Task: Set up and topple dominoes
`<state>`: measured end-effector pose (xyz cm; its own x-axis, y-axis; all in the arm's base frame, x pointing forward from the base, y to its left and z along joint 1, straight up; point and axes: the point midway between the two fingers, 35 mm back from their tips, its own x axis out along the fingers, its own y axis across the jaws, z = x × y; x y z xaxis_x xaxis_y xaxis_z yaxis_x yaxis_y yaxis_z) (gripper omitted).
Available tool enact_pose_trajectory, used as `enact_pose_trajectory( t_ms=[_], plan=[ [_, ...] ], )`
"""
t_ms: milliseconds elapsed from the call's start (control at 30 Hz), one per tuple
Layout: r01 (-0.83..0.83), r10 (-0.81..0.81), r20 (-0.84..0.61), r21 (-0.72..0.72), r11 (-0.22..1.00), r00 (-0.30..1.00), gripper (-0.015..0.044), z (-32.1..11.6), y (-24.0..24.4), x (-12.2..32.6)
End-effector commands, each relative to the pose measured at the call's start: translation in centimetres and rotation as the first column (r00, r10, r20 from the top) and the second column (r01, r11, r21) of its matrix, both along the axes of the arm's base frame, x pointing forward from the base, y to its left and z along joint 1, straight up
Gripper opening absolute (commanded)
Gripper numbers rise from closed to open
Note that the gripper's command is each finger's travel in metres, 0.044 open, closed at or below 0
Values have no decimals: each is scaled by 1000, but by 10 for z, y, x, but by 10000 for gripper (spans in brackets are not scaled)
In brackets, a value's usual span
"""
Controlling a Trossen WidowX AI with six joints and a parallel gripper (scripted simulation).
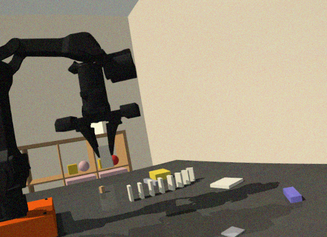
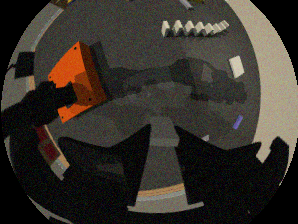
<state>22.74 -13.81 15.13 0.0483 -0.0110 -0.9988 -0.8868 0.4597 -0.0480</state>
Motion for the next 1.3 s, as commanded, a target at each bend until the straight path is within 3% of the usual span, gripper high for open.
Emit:
enact_pose_trajectory(
  t_ms=[0, 300, 700, 1267],
  plan=[
    [327, -326, -15, 35, 944, 945, 107, -3, 47, 33],
    [695, -695, -31, 46, 717, 719, 107, -3, 111, 61],
    [945, -944, -48, 34, 325, 326, 107, -4, 183, 72],
    [948, -947, -48, 34, 315, 317, 107, -17, 185, 75]
  ],
)
